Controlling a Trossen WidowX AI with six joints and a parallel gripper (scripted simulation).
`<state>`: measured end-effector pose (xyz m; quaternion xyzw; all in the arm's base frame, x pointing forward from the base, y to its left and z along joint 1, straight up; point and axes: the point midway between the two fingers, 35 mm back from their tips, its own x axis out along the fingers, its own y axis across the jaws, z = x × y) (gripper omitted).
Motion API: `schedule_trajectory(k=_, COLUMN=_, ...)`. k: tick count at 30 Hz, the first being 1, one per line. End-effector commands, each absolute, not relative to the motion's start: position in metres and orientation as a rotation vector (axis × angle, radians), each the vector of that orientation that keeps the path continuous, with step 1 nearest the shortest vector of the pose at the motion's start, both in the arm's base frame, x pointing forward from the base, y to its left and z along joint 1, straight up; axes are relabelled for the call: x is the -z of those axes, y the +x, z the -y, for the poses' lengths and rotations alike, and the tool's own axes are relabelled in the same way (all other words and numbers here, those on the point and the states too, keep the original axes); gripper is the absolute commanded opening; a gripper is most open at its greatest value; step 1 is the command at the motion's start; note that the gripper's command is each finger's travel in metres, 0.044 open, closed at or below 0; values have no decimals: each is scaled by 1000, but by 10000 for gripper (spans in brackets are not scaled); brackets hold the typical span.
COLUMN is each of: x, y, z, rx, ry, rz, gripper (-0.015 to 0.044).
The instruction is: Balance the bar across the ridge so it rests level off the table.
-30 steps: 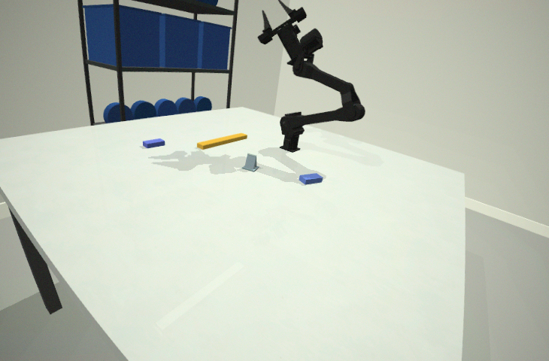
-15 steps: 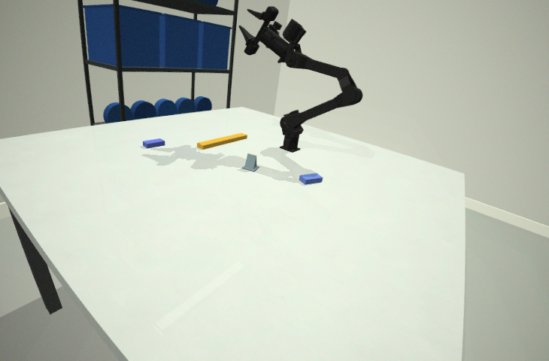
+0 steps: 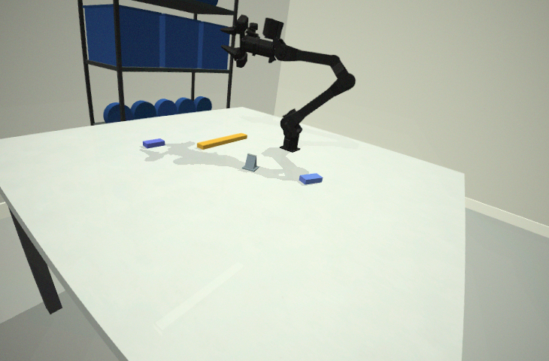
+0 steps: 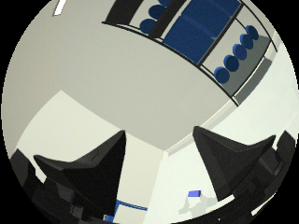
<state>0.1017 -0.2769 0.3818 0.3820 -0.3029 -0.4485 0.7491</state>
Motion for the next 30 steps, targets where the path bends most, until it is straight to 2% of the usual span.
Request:
schedule_trajectory(k=1, x=-363, y=113, z=286, rx=1029, ry=818, rz=528, gripper=315)
schedule_trajectory(k=15, x=-287, y=155, z=294, rx=1071, ry=699, rz=-51, gripper=315)
schedule_trajectory(k=30, x=-214, y=189, z=279, rx=905, ry=486, rz=-655, gripper=315)
